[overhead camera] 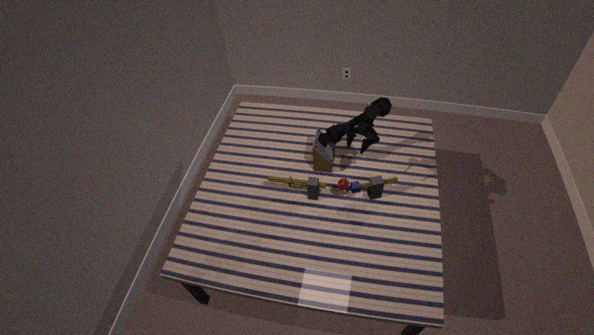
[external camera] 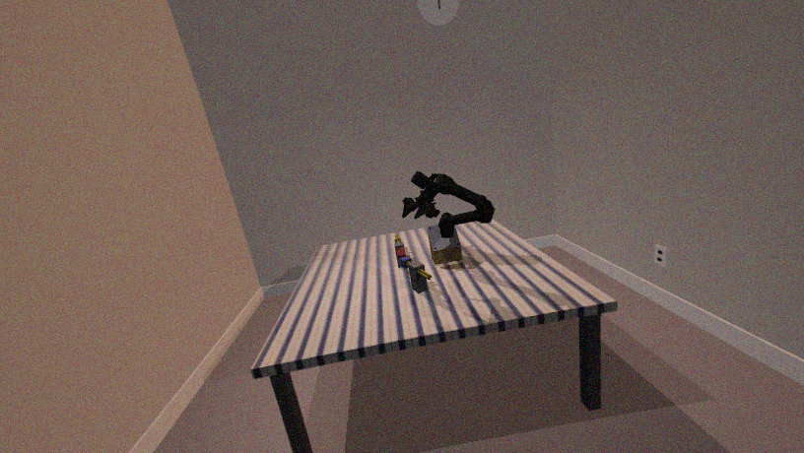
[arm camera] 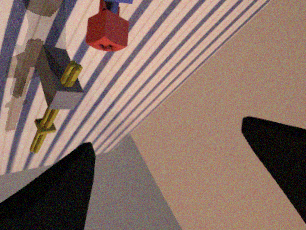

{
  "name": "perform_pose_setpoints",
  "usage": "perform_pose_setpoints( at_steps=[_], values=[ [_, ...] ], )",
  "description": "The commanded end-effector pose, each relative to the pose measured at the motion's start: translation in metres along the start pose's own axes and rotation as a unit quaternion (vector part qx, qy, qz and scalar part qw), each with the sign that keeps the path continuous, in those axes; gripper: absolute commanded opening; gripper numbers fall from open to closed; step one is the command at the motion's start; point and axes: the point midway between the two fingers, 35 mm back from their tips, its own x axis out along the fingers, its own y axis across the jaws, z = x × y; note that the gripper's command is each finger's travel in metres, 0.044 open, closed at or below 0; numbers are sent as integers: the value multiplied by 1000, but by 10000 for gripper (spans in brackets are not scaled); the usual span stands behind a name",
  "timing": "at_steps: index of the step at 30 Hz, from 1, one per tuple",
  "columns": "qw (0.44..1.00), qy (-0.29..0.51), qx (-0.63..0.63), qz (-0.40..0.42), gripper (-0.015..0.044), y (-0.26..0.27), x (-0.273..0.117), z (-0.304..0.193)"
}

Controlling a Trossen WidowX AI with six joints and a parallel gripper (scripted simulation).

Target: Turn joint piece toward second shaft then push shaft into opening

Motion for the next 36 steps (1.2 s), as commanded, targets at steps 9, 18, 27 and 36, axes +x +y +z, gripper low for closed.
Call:
perform_pose_setpoints(
  at_steps=[9, 18, 27, 36],
  values=[
    [990, -24, 118, 71, 440, 8, 22, -17],
    [958, -47, 259, 115, 440, 11, 38, -28],
    [905, -59, 390, 160, 440, 15, 54, -38],
    [834, -59, 510, 204, 440, 22, 71, -49]
  ],
)
